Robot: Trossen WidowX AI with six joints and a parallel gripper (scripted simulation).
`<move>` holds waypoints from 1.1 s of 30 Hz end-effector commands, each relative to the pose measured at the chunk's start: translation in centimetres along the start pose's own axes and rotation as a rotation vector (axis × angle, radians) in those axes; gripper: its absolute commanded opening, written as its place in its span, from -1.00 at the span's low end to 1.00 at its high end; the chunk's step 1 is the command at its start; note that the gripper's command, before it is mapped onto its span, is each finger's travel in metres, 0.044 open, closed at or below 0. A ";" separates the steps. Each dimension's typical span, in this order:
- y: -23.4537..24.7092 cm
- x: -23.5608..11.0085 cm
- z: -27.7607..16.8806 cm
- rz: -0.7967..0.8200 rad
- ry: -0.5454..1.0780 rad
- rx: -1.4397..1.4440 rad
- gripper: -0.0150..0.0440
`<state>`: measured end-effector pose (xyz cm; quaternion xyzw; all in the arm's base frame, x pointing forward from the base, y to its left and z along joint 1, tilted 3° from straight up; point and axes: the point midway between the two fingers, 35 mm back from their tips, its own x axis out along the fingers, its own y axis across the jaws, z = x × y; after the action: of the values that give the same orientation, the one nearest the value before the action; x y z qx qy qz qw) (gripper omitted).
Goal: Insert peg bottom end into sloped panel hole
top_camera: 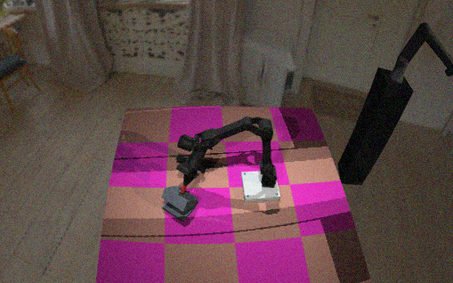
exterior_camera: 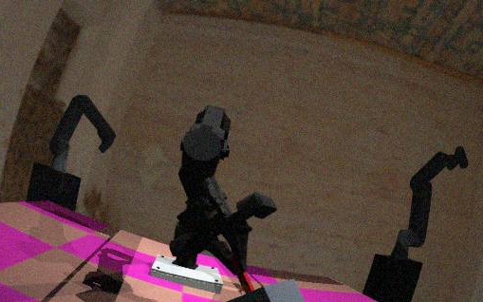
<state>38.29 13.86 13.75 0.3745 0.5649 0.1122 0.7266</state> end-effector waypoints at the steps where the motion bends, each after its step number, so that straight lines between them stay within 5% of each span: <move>1: -0.1 0.2 0.0 -0.004 0.000 0.005 -0.49; 33: -0.1 1.8 0.1 -0.003 0.000 0.005 -0.49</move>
<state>38.93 14.78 12.66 0.3753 0.5653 0.1134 0.7257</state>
